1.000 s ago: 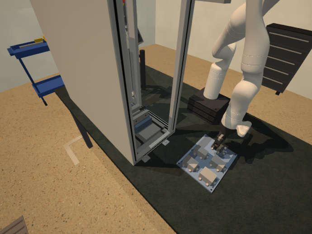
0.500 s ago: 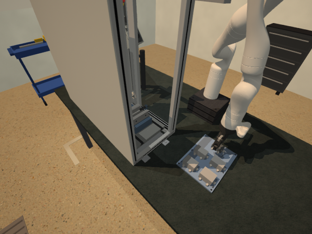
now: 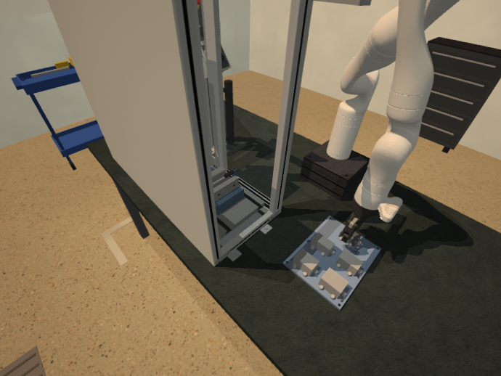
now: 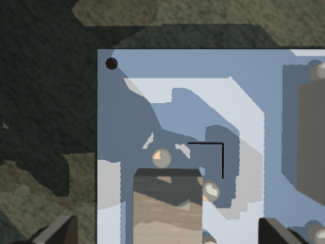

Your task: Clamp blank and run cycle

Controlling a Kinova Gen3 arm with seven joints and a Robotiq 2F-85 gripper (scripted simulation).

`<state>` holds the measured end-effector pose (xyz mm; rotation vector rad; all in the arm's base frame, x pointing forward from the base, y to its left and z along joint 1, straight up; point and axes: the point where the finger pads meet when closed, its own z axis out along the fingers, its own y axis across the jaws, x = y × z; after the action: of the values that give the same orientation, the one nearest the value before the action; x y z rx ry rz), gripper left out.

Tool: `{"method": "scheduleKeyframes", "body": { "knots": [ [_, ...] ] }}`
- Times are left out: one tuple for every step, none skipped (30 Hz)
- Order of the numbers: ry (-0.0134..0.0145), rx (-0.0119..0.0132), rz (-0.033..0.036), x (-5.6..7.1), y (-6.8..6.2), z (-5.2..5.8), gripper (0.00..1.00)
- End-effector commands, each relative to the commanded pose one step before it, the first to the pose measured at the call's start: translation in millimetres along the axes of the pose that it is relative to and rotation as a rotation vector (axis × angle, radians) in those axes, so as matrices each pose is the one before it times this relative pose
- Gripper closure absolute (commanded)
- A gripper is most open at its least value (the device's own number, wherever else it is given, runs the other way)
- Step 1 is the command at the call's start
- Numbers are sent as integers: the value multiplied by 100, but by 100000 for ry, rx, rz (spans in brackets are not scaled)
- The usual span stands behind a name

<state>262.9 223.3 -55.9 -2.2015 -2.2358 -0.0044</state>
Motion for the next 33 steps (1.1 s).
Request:
{"method": "scheduleKeyframes", "body": {
  "knots": [
    [100,-136,2,37,42,217,0],
    [0,0,0,0,0,0,0],
    [0,0,0,0,0,0,0],
    [0,0,0,0,0,0,0],
    [0,0,0,0,0,0,0],
    [0,0,0,0,0,0,0],
    [0,0,0,0,0,0,0],
    [0,0,0,0,0,0,0],
    [0,0,0,0,0,0,0],
    [0,0,0,0,0,0,0],
    [0,0,0,0,0,0,0],
    [0,0,0,0,0,0,0],
    [7,-6,1,4,4,98,0],
    [-2,2,0,-2,-2,100,0],
    [-2,2,0,-2,-2,100,0],
    [-2,2,0,-2,-2,100,0],
    [-2,2,0,-2,-2,100,0],
    [0,0,0,0,0,0,0],
    [0,0,0,0,0,0,0],
    [0,0,0,0,0,0,0],
    [0,0,0,0,0,0,0],
    [0,0,0,0,0,0,0],
    [0,0,0,0,0,0,0],
    [0,0,0,0,0,0,0],
    [0,0,0,0,0,0,0],
    [0,0,0,0,0,0,0],
    [0,0,0,0,0,0,0],
    [0,0,0,0,0,0,0],
    [0,0,0,0,0,0,0],
    [9,-9,1,6,7,-2,90],
    [0,0,0,0,0,0,90],
    [0,0,0,0,0,0,90],
    [0,0,0,0,0,0,90]
  ]
}}
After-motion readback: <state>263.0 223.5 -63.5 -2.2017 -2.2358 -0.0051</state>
